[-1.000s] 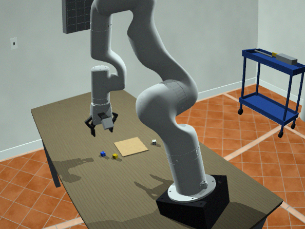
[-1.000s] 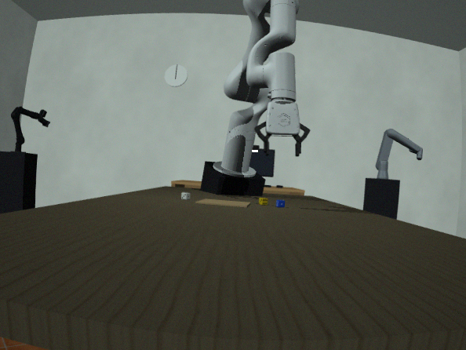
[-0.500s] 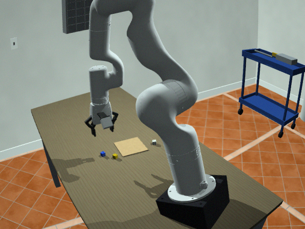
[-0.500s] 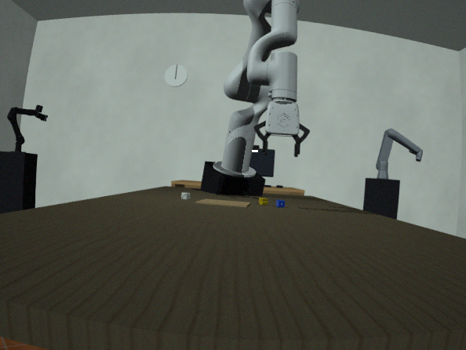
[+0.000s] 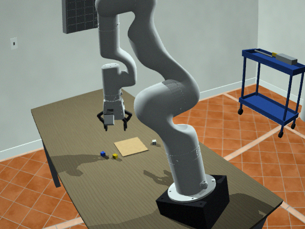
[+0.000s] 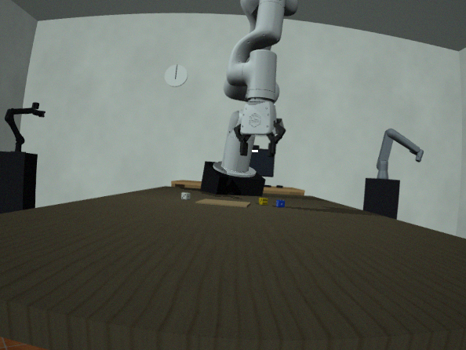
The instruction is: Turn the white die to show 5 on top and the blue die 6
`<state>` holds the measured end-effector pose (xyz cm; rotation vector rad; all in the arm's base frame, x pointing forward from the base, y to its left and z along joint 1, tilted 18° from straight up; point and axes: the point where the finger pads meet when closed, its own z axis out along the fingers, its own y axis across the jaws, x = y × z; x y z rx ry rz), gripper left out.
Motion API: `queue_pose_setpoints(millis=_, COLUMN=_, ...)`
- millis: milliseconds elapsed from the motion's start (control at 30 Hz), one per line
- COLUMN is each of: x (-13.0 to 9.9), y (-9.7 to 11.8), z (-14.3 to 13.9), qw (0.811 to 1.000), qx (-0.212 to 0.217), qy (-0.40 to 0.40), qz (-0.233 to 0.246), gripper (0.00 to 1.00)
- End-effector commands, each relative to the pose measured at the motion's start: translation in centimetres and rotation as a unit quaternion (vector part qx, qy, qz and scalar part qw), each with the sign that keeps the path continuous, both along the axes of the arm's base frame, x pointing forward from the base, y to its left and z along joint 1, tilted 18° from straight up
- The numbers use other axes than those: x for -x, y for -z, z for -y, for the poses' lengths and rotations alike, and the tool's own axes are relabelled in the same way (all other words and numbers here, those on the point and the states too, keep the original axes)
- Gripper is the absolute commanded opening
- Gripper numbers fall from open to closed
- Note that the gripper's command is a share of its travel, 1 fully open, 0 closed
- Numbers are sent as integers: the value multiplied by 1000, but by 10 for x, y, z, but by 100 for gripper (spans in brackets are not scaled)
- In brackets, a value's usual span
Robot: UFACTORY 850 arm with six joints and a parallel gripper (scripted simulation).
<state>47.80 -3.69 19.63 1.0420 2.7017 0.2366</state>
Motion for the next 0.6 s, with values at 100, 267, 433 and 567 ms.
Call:
queue_pose_setpoints(millis=100, x=3, y=6, z=36, qw=991, qx=-33, qy=126, qz=-14, gripper=100)
queue_pose_setpoints(millis=267, x=7, y=10, z=59, qw=976, qx=-57, qy=208, qz=-20, gripper=100)
queue_pose_setpoints(millis=433, x=12, y=14, z=82, qw=954, qx=-80, qy=289, qz=-25, gripper=100)
queue_pose_setpoints(millis=567, x=17, y=17, z=101, qw=929, qx=-100, qy=355, qz=-29, gripper=100)
